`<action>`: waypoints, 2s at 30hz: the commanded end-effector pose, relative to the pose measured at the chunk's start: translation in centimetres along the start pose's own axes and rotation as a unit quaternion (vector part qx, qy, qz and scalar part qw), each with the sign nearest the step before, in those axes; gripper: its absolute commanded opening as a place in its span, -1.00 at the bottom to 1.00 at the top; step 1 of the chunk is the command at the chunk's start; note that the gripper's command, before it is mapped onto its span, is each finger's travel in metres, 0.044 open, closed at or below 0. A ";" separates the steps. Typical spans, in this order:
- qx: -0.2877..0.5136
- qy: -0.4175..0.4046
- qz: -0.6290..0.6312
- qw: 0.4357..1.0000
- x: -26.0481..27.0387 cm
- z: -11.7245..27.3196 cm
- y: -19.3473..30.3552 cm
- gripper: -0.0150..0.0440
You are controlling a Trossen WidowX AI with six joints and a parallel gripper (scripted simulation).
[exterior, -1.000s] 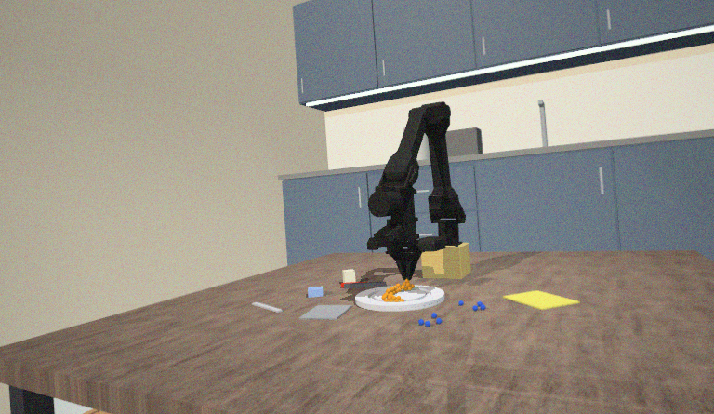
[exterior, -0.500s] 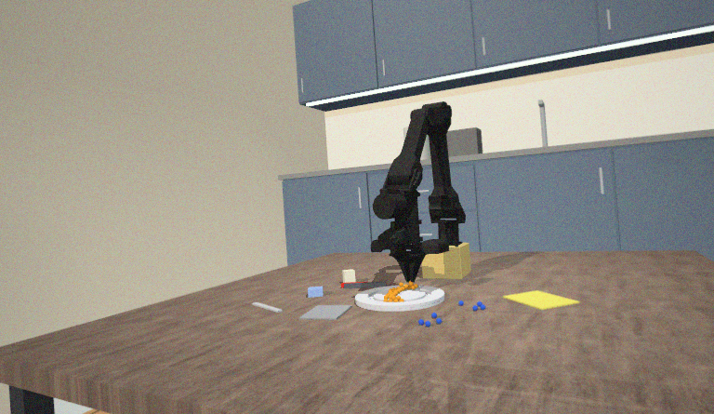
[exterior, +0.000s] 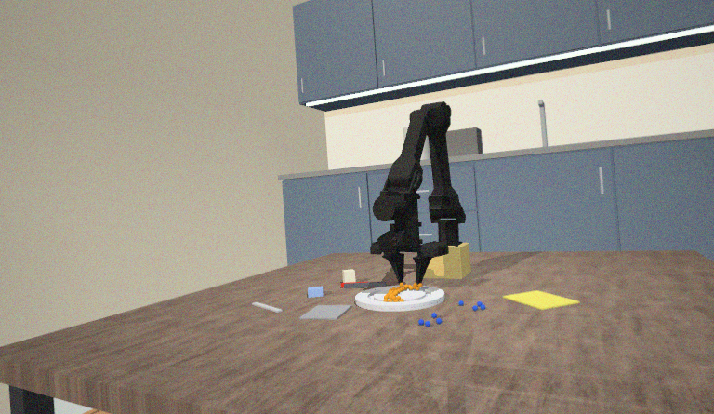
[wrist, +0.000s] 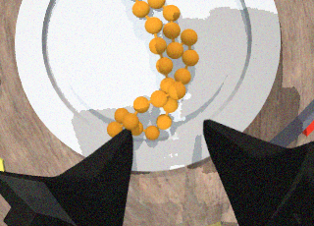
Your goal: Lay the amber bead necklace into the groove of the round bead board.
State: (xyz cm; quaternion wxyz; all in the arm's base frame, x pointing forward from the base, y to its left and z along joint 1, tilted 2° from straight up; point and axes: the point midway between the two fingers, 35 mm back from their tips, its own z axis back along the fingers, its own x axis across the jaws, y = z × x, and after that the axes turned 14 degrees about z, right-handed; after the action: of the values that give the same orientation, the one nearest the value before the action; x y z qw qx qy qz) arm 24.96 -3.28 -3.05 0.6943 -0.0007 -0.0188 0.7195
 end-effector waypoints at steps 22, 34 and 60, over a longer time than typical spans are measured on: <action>0.009 -0.006 -0.002 1.000 0.1 1.2 0.3 1.00; 0.009 -0.006 -0.002 1.000 0.1 1.2 0.3 1.00; 0.001 -0.002 -0.065 0.998 -2.0 2.5 -3.7 0.36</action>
State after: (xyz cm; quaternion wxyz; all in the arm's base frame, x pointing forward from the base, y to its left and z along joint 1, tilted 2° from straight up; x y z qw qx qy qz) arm 28.56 -5.20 -0.67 0.7398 0.0050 -0.0182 0.6726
